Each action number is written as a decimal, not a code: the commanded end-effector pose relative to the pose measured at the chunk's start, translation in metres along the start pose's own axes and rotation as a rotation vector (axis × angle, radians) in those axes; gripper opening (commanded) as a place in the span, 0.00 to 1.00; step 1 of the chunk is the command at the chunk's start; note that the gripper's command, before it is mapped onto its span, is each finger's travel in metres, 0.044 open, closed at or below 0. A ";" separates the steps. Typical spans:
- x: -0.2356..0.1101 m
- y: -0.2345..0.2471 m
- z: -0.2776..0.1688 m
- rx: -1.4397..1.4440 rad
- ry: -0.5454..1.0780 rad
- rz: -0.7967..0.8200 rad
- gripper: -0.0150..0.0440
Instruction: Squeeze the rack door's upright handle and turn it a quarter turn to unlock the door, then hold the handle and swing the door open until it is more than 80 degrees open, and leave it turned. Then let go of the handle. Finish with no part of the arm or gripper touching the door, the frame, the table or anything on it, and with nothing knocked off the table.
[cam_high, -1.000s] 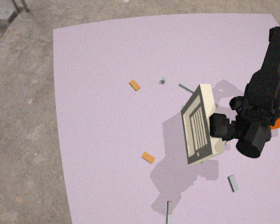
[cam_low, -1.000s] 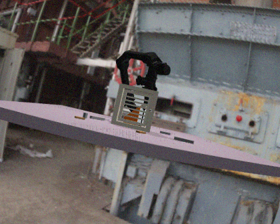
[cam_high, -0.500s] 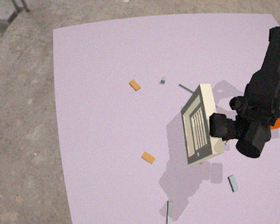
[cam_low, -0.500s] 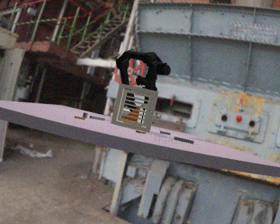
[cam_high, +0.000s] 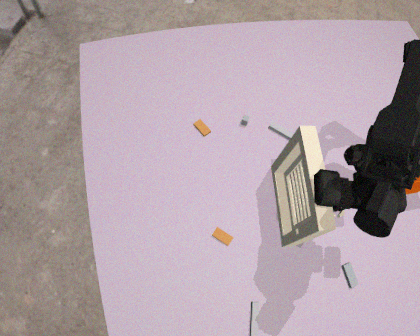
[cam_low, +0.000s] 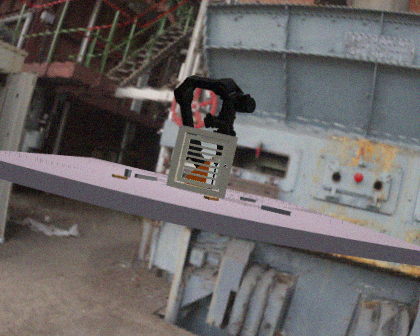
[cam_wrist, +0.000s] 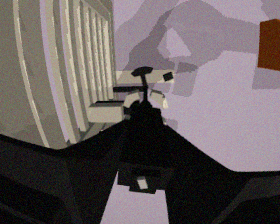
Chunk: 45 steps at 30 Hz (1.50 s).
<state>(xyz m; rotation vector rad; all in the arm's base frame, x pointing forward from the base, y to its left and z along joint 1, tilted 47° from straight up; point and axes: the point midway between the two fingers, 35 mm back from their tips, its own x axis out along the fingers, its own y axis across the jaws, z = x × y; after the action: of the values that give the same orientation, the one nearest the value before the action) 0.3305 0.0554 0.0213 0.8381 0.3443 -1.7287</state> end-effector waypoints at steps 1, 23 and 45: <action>0.000 -0.001 0.001 -0.031 0.000 0.000 0.28; 0.000 -0.021 0.017 -0.520 0.000 -0.001 0.28; 0.000 -0.053 0.060 -0.971 -0.001 -0.003 0.28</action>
<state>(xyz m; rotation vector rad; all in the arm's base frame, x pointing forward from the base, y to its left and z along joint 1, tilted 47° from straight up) 0.2654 0.0396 0.0487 0.1792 1.0186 -1.3603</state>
